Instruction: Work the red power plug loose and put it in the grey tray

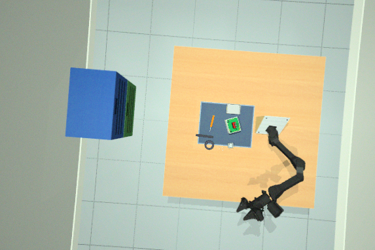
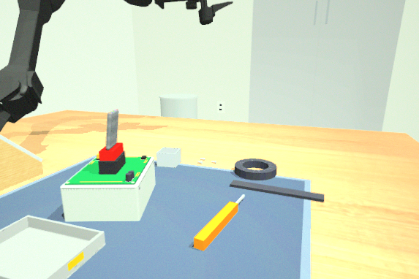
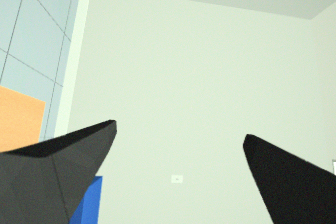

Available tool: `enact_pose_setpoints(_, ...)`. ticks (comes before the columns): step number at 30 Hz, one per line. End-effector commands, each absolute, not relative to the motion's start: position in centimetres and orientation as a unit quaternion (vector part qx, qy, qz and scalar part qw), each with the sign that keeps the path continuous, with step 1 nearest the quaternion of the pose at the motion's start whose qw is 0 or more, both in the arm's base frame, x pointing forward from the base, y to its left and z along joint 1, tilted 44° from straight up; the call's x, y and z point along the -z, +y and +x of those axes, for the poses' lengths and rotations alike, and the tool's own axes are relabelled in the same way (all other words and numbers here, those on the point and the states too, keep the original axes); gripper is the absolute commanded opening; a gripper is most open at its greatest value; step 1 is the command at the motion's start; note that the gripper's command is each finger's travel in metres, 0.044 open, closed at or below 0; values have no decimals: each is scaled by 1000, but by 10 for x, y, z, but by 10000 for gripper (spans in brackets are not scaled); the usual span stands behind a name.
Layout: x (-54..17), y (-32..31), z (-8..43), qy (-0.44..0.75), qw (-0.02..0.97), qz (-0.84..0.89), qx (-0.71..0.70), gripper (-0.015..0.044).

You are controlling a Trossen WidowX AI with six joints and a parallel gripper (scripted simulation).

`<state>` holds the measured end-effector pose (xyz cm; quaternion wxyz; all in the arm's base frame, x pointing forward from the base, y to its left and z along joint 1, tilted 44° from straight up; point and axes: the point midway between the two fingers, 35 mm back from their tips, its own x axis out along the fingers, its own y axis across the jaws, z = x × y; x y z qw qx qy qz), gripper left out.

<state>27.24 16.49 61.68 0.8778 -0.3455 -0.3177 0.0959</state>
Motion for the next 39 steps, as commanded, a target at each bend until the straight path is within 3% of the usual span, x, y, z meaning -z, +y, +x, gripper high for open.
enact_pose_setpoints(1,-563,167,325,-232,875,-407,-121,430)
enact_pose_setpoints(12,-424,128,413,-6,869,-457,-189,430)
enact_pose_setpoints(18,-344,85,433,131,861,-438,-221,430)
enact_pose_setpoints(26,-223,20,424,333,818,-365,-294,430)
enact_pose_setpoints(33,-132,-33,368,501,761,-199,-361,430)
enact_pose_setpoints(39,-163,-14,394,442,784,-274,-338,430)
